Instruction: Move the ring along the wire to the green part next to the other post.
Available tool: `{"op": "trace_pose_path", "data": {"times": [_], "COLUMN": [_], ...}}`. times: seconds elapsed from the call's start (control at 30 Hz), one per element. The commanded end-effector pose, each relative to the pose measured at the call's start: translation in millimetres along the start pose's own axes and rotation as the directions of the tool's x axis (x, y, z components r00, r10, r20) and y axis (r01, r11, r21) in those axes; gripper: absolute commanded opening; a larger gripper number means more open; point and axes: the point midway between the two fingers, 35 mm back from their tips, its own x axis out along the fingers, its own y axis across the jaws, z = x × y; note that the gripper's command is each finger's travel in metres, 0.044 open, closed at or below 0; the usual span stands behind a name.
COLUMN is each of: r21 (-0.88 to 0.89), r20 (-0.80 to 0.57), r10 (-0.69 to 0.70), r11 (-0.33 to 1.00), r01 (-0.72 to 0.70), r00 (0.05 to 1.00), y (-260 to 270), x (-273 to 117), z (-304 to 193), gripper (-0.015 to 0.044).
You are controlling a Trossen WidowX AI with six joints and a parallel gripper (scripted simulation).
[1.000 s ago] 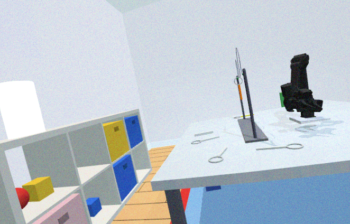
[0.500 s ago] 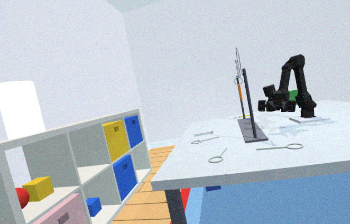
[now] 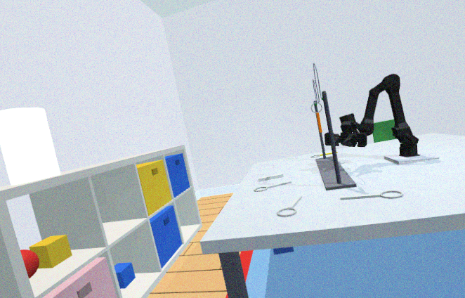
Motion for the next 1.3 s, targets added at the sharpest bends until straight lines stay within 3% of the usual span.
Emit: {"op": "trace_pose_path", "data": {"times": [0.0,0.5,1.13,1.27], "r21": [0.021,0.079,0.117,0.119], "r20": [-0.005,-0.042,-0.098,-0.102], "r10": [-0.092,-0.482,-0.850,-0.870], "r11": [0.996,0.871,0.506,0.470], "r01": [0.092,0.484,0.855,0.874], "r00": [0.996,0.875,0.517,0.482], "y": [-24,-98,-107,-104], "x": [-24,-148,-329,-342], "z": [-4,-21,-35,-36], "gripper": [0.0160,0.0160,0.0160,0.0160]}}
